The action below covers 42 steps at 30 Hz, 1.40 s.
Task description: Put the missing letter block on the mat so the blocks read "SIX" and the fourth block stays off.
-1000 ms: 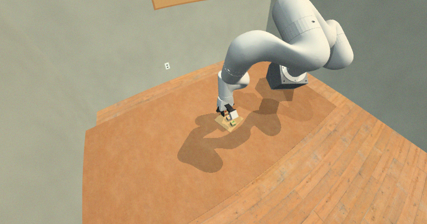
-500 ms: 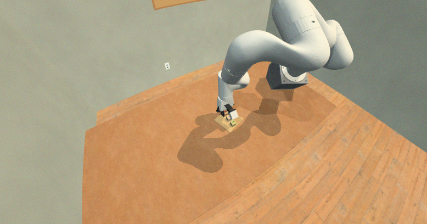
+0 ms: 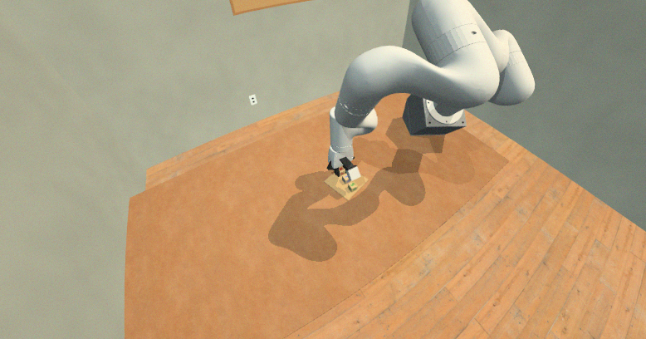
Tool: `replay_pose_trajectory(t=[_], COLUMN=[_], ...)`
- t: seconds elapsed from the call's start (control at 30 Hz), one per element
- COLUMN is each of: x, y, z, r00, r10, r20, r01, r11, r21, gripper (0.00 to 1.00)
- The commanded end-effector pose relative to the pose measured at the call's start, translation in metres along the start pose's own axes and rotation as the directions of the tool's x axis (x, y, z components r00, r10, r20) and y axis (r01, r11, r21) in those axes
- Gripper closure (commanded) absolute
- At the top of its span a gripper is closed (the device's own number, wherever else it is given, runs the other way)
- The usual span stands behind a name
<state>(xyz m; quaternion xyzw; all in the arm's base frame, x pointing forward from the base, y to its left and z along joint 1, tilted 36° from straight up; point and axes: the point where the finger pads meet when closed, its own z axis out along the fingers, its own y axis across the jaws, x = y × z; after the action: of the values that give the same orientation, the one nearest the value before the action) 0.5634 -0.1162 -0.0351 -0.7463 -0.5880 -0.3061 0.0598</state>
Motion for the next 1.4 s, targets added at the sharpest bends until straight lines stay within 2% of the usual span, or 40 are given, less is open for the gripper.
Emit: replay_pose_trajectory(t=[0.0,0.03,0.07,0.13,0.17,0.23,0.27,0.4,0.43,0.93,1.1,1.37], x=[0.000,0.000,0.000,0.000,0.000,0.000,0.000,0.000,0.000,0.000,0.000,0.000], y=[0.001,0.001,0.001,0.001,0.001,0.001,0.001,0.001,0.001,0.001,0.001,0.001], z=[-0.001,-0.001,-0.001,-0.001,-0.001,-0.001,-0.001,-0.001,-0.001,-0.004,-0.021,-0.064], r00=[1.000,1.000,1.000,1.000,1.000,1.000,1.000,1.000,1.000,1.000,1.000,1.000], r10=[0.000,0.000,0.000,0.000,0.000,0.000,0.000,0.000,0.000,0.000,0.000,0.000], r20=[0.000,0.000,0.000,0.000,0.000,0.000,0.000,0.000,0.000,0.000,0.000,0.000], r01=[0.000,0.000,0.000,0.000,0.000,0.000,0.000,0.000,0.000,0.000,0.000,0.000], r11=[1.000,1.000,1.000,1.000,1.000,1.000,1.000,1.000,1.000,1.000,1.000,1.000], r21=[-0.001,-0.001,-0.001,-0.001,-0.001,-0.001,-0.001,-0.001,-0.001,-0.001,-0.001,-0.001], gripper=[0.69,0.69,0.65,0.65,0.61,0.61,0.57,0.57,0.53,0.53,0.53,0.53])
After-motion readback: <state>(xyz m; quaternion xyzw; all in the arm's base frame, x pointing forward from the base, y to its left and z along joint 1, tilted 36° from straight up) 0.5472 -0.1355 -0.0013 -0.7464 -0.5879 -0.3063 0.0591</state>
